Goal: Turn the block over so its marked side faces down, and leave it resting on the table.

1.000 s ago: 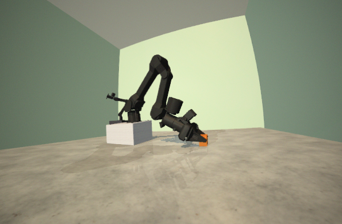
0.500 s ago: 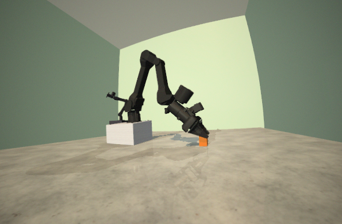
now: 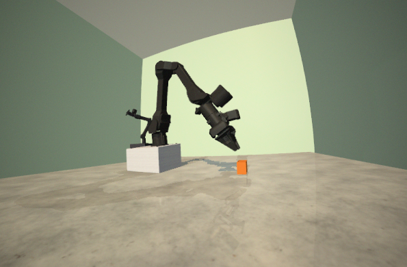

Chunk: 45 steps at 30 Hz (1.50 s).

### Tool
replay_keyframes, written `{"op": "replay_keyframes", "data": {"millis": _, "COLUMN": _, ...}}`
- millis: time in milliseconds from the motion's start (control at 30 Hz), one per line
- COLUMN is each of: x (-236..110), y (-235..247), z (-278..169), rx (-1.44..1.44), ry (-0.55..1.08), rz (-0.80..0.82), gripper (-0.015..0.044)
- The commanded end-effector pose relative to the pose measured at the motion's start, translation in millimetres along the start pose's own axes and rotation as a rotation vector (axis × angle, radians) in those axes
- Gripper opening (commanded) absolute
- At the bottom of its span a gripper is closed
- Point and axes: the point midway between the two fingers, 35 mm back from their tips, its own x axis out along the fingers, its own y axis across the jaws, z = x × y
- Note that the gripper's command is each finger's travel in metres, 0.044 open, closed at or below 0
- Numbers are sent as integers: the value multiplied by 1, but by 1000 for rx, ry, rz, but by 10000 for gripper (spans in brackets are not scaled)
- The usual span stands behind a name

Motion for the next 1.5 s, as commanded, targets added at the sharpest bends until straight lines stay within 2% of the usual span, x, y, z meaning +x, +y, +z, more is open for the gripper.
{"op": "replay_keyframes", "data": {"millis": 0, "x": -9, "y": -1, "z": 0, "rx": -6, "ry": 27, "rz": -9, "gripper": 440}}
{"op": "replay_keyframes", "data": {"millis": 100, "x": -6, "y": -1, "z": 5, "rx": -4, "ry": 73, "rz": -7, "gripper": 440}}
{"op": "replay_keyframes", "data": {"millis": 333, "x": 0, "y": -2, "z": 27, "rx": 4, "ry": 301, "rz": -3, "gripper": 440}}
{"op": "replay_keyframes", "data": {"millis": 633, "x": -10, "y": -1, "z": 45, "rx": -2, "ry": 571, "rz": -10, "gripper": 440}}
{"op": "replay_keyframes", "data": {"millis": 867, "x": -10, "y": -1, "z": 46, "rx": -2, "ry": 576, "rz": -10, "gripper": 440}}
{"op": "replay_keyframes", "data": {"millis": 1000, "x": 16, "y": -3, "z": 27, "rx": -2, "ry": 577, "rz": -10, "gripper": 440}}
{"op": "replay_keyframes", "data": {"millis": 1467, "x": 36, "y": -2, "z": 14, "rx": -2, "ry": 577, "rz": -10, "gripper": 440}}
